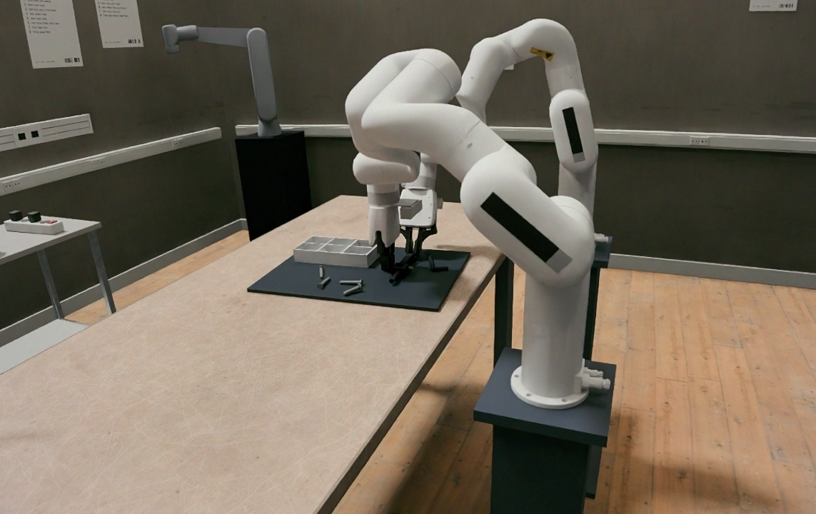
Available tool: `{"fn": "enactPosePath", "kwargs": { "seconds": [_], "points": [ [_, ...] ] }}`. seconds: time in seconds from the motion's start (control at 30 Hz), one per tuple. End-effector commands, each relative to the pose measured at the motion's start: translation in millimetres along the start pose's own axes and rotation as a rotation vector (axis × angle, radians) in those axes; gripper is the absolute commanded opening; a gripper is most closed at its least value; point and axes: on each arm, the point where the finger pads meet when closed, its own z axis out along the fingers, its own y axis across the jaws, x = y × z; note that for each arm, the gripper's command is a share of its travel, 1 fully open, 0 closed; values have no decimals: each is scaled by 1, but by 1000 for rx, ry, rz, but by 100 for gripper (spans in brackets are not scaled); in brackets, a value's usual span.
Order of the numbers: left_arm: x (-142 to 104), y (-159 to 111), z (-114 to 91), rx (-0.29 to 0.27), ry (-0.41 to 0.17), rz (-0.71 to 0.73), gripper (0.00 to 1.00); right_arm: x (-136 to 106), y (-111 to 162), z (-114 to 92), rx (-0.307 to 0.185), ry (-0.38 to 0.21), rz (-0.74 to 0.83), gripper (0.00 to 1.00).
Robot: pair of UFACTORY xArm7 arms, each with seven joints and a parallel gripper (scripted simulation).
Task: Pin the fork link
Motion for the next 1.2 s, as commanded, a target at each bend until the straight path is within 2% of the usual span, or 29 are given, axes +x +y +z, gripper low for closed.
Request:
{"fn": "enactPosePath", "kwargs": {
  "seconds": [0.0,1.17],
  "points": [
    [-2,-1,-2,3,-3,0,0,-1,-1,-1,3,-1,-1,0],
    [-12,-1,-2,3,-3,0,0,-1,-1,-1,3,-1,-1,0]
  ]
}}
